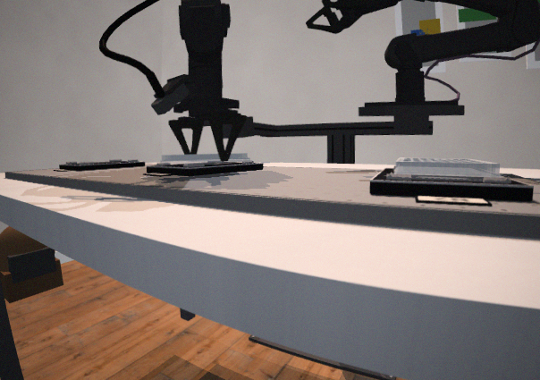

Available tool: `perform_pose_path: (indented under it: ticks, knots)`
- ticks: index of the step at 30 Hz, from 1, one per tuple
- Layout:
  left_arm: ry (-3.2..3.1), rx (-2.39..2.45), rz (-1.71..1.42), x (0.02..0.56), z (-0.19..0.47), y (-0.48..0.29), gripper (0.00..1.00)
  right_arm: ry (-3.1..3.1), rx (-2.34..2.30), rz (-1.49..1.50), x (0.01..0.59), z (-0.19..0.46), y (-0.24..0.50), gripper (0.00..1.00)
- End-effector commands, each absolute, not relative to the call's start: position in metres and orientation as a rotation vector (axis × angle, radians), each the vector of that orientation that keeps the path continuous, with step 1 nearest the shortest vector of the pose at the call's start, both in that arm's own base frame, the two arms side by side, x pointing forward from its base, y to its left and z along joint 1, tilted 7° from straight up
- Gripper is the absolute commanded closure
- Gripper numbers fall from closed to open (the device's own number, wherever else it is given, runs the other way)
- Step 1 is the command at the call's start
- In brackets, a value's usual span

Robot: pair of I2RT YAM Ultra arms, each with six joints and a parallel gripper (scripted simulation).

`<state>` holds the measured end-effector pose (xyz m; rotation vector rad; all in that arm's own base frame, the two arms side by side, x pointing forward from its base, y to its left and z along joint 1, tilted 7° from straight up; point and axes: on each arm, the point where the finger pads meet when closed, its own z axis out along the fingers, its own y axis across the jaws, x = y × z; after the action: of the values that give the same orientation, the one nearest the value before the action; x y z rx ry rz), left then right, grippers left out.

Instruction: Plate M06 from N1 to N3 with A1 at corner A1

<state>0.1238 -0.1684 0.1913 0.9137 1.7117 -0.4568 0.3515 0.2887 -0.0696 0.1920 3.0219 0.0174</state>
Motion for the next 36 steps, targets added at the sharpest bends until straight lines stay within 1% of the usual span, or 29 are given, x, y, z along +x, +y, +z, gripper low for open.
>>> perform_pose_path:
  ticks: [1, 5, 21, 27, 36]
  knots:
    - [1.693, 0.883, -0.48, 0.123, 0.205, -0.164, 0.0, 3.029, 0.204, -0.02, 0.356, -0.081, 0.284, 0.18]
    - [1.693, 0.883, -0.48, 0.123, 0.205, -0.164, 0.0, 3.027, 0.202, -0.016, 0.355, -0.061, 0.292, 0.18]
    - [1.693, 0.883, -0.48, 0.123, 0.205, -0.164, 0.0, 3.027, 0.2, -0.016, 0.355, -0.061, 0.292, 0.18]
    - [1.693, 0.883, -0.48, 0.123, 0.205, -0.164, 0.0, 3.021, 0.197, -0.006, 0.354, -0.048, 0.294, 0.18]
    - [1.693, 0.883, -0.48, 0.123, 0.205, -0.164, 0.0, 3.022, 0.195, -0.004, 0.353, -0.044, 0.294, 0.18]
